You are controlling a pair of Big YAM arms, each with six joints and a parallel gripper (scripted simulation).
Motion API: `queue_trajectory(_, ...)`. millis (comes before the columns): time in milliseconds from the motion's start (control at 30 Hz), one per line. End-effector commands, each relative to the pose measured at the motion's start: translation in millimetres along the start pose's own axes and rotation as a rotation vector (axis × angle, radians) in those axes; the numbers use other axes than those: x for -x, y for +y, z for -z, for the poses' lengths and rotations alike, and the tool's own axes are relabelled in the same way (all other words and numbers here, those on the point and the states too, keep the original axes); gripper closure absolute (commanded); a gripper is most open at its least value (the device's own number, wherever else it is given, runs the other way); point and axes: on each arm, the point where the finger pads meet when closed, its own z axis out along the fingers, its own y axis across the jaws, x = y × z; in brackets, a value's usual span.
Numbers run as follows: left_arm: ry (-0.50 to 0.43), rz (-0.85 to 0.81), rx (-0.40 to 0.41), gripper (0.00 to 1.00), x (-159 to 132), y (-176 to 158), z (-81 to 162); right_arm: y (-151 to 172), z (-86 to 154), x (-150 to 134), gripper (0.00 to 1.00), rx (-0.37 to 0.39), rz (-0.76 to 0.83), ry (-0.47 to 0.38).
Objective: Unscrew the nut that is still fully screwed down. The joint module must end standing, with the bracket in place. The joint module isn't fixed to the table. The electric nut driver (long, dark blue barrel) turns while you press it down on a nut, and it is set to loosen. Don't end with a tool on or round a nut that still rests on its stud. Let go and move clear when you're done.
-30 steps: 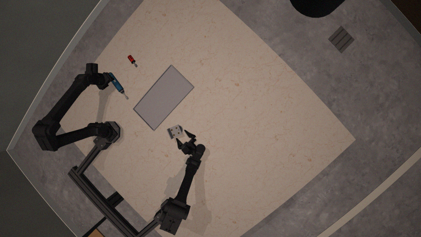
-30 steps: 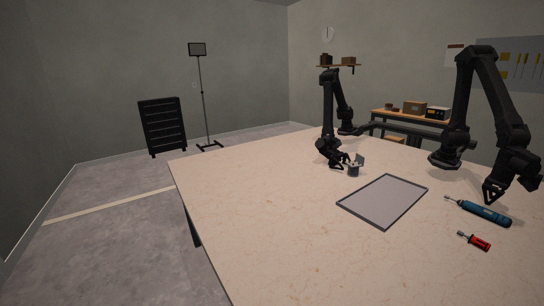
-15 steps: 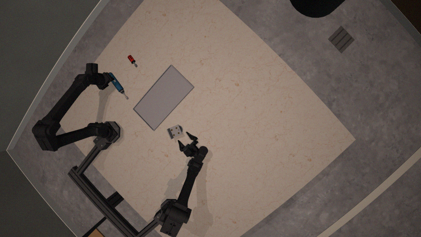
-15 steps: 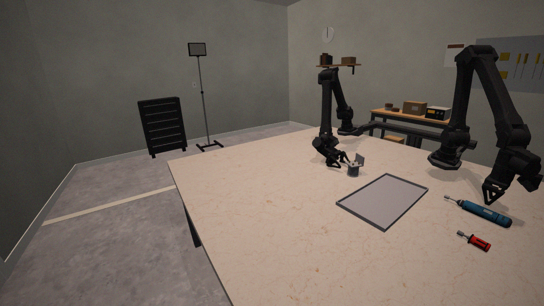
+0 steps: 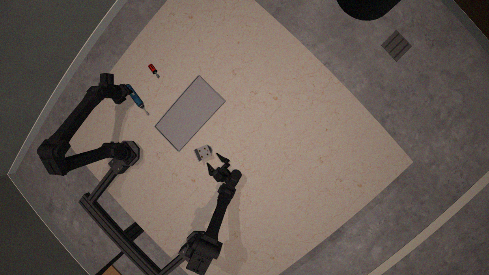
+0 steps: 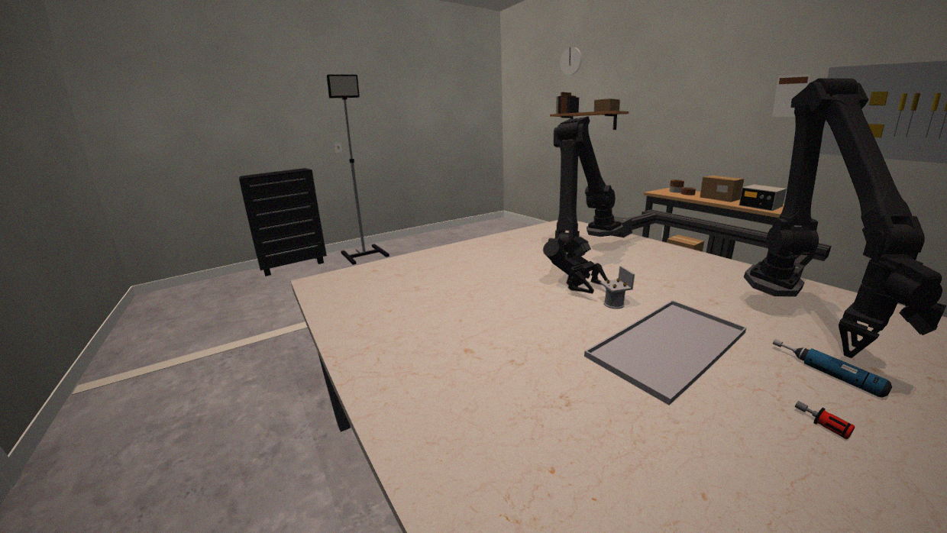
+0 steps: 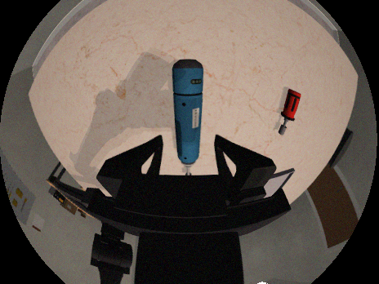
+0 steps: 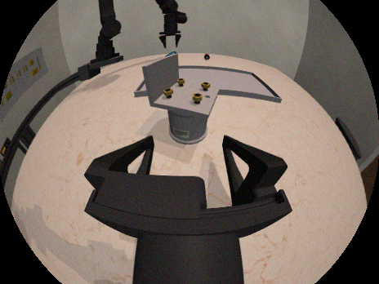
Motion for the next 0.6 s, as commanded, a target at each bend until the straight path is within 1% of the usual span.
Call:
queue_trajectory(0,-0.021,-0.004,-0.018,0.35,10.6,-8.3,7.7,-6.6,-0.9,7.1,0.14,-0.004,0.023,-0.007)
queue_trajectory(33,-0.021,-0.004,-0.018,0.35,10.6,-8.3,7.7,-4.6,-1.6,18.0,0.14,0.005,0.038,-0.01)
queue_trajectory(133,-0.021,-0.004,-0.018,0.35,10.6,-8.3,7.7,1.6,0.0,23.0,0.14,0.011,0.017,-0.006)
queue_trajectory(233,-0.021,-0.004,-0.018,0.35,10.6,-8.3,7.7,-5.5,0.9,33.8,0.14,0.005,0.023,-0.01)
queue_trajectory(367,-0.021,-0.004,-0.018,0.35,10.6,-8.3,7.7,1.8,4.6,39.7,0.14,0.01,0.011,-0.005)
queue_trajectory(433,-0.021,-0.004,-0.018,0.35,10.6,-8.3,7.7,-6.3,4.1,46.6,0.14,0.004,0.03,-0.011)
queue_trajectory(567,-0.021,-0.004,-0.018,0.35,10.6,-8.3,7.7,-7.8,3.9,47.5,0.14,0.003,0.034,-0.012)
